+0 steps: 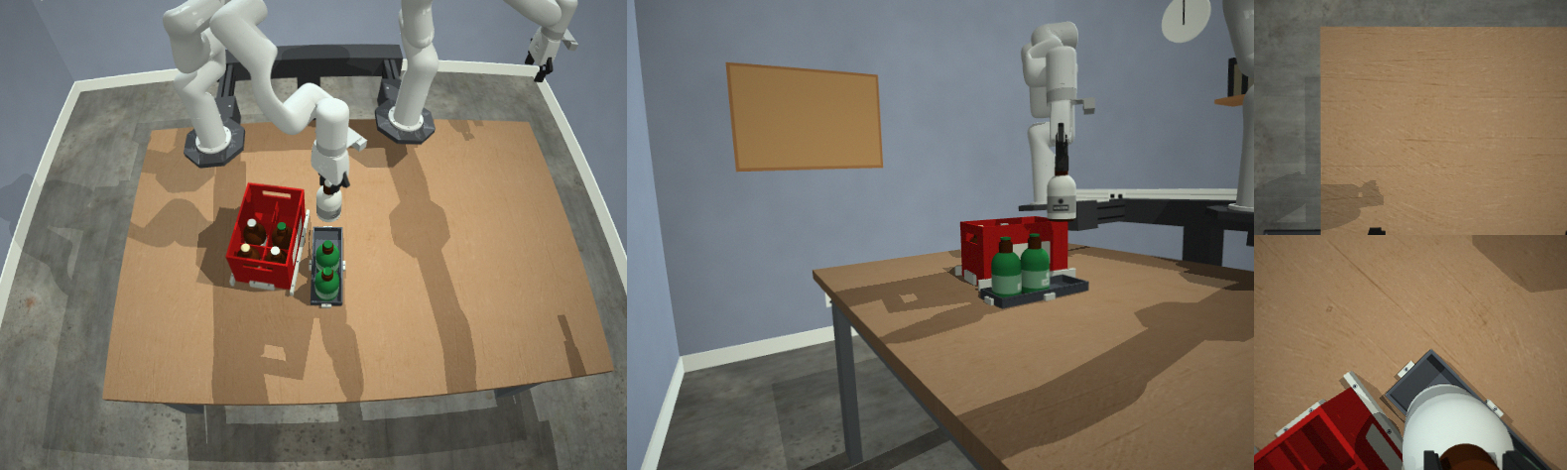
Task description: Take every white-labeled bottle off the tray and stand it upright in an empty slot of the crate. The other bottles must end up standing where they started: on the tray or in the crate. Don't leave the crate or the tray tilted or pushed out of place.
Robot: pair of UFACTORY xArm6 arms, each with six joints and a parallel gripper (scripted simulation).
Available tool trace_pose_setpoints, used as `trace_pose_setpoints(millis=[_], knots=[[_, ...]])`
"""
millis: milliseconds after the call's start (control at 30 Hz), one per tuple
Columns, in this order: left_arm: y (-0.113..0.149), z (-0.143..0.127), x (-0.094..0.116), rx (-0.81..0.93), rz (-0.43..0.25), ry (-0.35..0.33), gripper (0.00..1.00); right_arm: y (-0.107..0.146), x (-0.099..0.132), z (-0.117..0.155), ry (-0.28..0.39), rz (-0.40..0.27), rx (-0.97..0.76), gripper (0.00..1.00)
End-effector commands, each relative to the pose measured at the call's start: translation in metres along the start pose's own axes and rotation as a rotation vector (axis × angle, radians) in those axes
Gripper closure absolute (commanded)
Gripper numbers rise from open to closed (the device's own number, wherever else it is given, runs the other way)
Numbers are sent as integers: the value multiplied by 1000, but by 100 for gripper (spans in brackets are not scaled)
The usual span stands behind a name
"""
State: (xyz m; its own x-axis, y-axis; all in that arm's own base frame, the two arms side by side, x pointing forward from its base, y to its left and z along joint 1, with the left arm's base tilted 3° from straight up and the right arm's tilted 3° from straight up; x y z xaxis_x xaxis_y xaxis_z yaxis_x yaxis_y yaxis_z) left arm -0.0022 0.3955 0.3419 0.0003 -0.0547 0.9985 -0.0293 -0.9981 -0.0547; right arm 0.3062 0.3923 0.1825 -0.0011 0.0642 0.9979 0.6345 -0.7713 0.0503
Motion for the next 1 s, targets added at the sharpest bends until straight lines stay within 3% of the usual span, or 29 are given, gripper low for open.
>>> trace_pose_setpoints(millis=[0, 967], knots=[[-1, 0, 2, 0, 5, 0, 0, 0, 2, 1, 6, 1, 0, 100], [-1, 0, 2, 0, 5, 0, 0, 1, 2, -2, 6, 1, 0, 100]])
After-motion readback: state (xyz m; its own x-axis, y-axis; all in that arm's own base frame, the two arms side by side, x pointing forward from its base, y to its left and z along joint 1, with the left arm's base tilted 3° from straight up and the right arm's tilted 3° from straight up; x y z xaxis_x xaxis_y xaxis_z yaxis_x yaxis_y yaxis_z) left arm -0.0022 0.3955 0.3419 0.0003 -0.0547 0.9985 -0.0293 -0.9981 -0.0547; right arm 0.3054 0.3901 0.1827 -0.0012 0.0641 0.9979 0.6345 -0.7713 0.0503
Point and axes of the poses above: on each arm, the point where the finger pads meet when closed, its own x axis back along the fingers, its own z axis across the jaws, y = z × x, the point moved 7 cm from there along x, back along the fingers, and after that the axes turned 2 degrees about -x, right-handed, at the moved point
